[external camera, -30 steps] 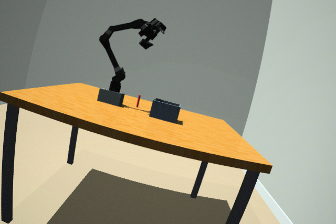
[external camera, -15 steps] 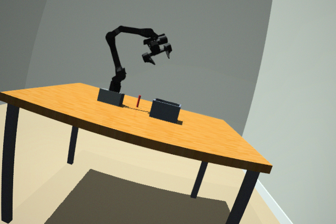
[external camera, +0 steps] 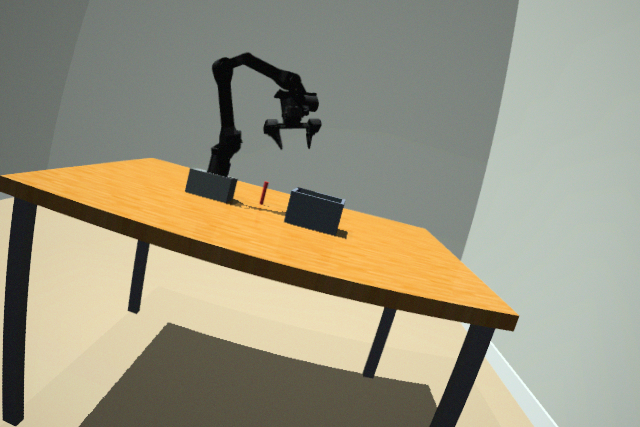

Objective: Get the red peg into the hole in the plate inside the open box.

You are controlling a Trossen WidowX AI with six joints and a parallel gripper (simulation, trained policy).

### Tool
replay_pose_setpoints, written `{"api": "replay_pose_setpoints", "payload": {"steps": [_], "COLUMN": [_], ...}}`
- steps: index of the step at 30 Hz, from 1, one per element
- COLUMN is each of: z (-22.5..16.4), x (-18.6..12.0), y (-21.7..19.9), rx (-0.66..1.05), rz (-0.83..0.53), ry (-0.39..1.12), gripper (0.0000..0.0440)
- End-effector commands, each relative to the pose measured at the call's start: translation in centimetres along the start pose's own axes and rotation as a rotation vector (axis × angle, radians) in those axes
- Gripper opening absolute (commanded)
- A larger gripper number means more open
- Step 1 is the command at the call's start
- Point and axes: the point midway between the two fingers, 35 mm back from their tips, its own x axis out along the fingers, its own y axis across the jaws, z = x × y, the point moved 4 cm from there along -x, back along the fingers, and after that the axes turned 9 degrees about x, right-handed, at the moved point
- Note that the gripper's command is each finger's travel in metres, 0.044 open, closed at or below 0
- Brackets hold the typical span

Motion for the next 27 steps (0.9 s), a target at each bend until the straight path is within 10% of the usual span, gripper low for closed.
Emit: {"api": "replay_pose_setpoints", "payload": {"steps": [1,27], "z": [-2.4,-12.4], "x": [1.1,9.4], "y": [-1.5,-7.1], "rx": [-0.101,-0.362], "rz": [-0.087,-0.205], "ry": [0.052,0.271], "gripper": [0.0440,0.0440]}}
